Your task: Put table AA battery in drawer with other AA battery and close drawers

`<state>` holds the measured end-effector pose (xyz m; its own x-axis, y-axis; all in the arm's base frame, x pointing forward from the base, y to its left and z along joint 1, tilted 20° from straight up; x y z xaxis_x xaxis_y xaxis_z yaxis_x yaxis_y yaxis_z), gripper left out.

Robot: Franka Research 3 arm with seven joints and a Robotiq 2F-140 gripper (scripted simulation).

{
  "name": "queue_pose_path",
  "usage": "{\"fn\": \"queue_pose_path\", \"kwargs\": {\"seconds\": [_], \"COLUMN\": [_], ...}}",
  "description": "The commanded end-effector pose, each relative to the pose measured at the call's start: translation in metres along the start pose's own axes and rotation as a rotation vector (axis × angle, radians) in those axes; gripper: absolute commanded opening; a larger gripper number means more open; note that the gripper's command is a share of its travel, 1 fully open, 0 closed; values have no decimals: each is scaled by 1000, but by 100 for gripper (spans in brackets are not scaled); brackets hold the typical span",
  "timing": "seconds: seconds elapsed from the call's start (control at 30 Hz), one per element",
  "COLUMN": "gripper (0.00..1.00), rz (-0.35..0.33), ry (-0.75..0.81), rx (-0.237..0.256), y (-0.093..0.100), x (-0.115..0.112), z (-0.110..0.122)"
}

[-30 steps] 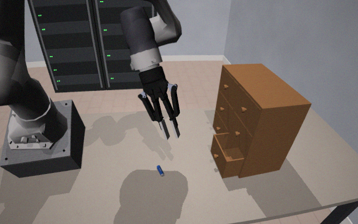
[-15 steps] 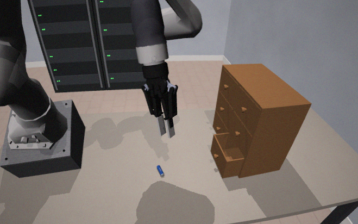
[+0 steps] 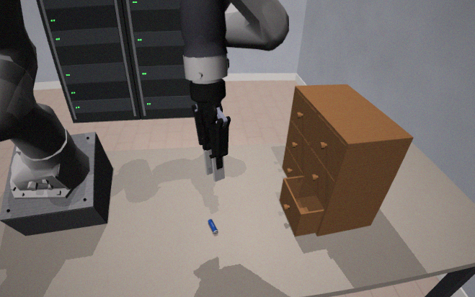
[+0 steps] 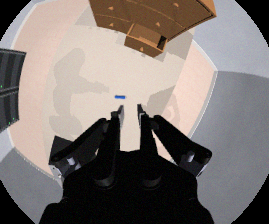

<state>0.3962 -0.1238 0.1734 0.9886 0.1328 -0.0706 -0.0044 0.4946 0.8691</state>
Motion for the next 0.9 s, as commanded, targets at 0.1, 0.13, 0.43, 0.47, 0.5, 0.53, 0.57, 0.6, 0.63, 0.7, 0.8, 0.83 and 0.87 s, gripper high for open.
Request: {"fn": "queue_pose_path", "kwargs": {"seconds": [0.1, 0.13, 0.43, 0.47, 0.5, 0.53, 0.57, 0.6, 0.63, 0.7, 0.8, 0.83, 0.87], "gripper": [20, 20, 20, 20, 20, 20, 20, 20, 20, 20, 20, 20, 20], "rz": [-14, -15, -22, -22, -22, -23, -23, -24, -24, -25, -26, -27, -27], "ry": [-143, -161, -291, -291, -291, -302, -312, -322, -331, -347, -368, -373, -378], "rx": [55, 62, 115, 115, 115, 119, 124, 128, 131, 138, 146, 149, 151], "y": [4, 4, 9, 9, 9, 9, 9, 10, 10, 11, 11, 11, 12], "x": [-6, -7, -11, -11, -11, -12, -12, -12, -13, -13, -14, -14, -15], "z": [0, 0, 2, 2, 2, 2, 3, 3, 3, 3, 4, 4, 4]}}
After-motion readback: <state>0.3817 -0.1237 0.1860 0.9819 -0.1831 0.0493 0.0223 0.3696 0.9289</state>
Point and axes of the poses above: the point where the finger pads meet when closed, its own y axis back along the fingers, its own z axis across the jaws, x = y × z, the point moved 5 cm from there along y, back along the fingers, and after that the axes turned 8 degrees about -y, right-handed, at the moved point
